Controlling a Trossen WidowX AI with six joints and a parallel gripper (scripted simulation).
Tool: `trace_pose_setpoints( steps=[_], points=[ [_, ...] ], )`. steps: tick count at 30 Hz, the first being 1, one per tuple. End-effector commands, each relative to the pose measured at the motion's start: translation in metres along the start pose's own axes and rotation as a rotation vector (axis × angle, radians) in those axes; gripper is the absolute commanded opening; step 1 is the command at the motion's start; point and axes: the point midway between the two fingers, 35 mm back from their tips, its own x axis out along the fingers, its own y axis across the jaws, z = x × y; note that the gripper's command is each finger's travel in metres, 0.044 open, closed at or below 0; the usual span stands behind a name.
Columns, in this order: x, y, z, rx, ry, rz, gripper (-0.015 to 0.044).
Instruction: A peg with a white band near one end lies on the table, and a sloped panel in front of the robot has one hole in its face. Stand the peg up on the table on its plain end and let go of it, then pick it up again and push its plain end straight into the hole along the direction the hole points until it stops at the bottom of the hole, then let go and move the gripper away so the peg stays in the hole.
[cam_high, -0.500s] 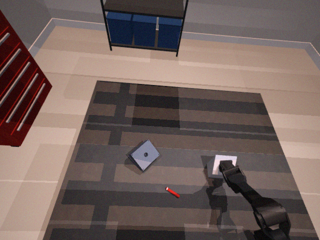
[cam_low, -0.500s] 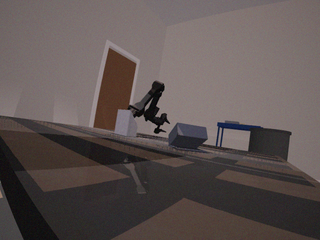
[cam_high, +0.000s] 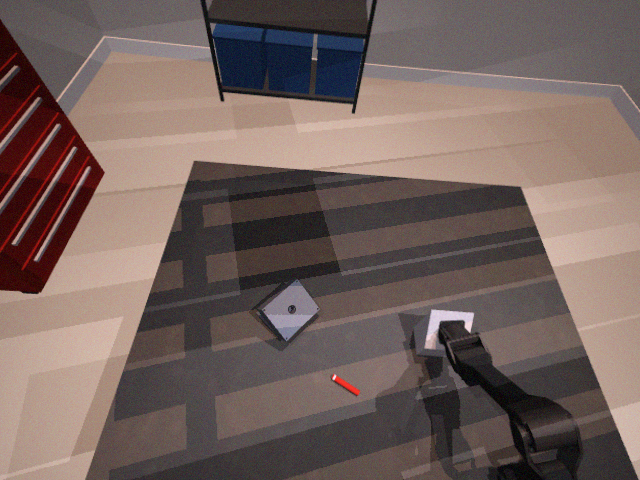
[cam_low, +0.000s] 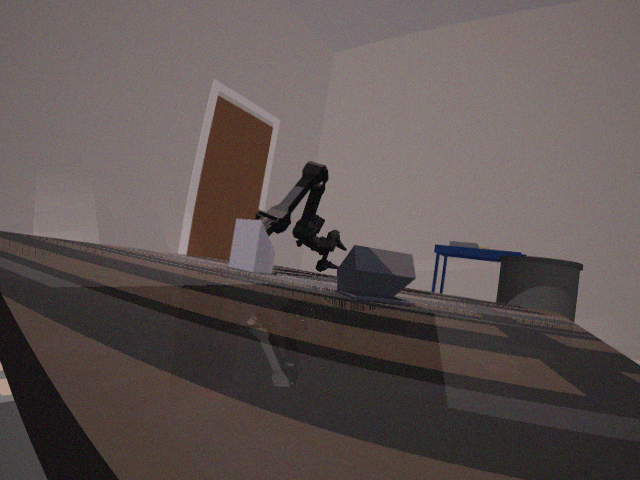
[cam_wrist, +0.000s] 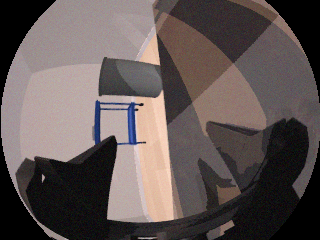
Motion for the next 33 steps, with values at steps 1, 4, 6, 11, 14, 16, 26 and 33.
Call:
trace_pose_setpoints(
  steps=[1,4,6,11,14,16,26,33],
  points=[
    [0.017,0.003,0.014,-0.072,-0.035,0.011,0.044],
    [0.03,0.002,0.025,-0.137,-0.06,0.009,0.044],
    [0.038,0.0,0.033,-0.183,-0.073,0.003,0.044],
    [0.057,-0.008,0.054,-0.304,-0.097,-0.027,0.044],
    [0.067,-0.013,0.068,-0.374,-0.112,-0.05,0.044],
    [0.073,-0.017,0.077,-0.426,-0.117,-0.067,0.044],
    [0.091,-0.032,0.114,-0.646,-0.121,-0.155,0.044],
    [0.102,-0.055,0.155,-0.767,-0.122,-0.278,0.044]
  ],
)
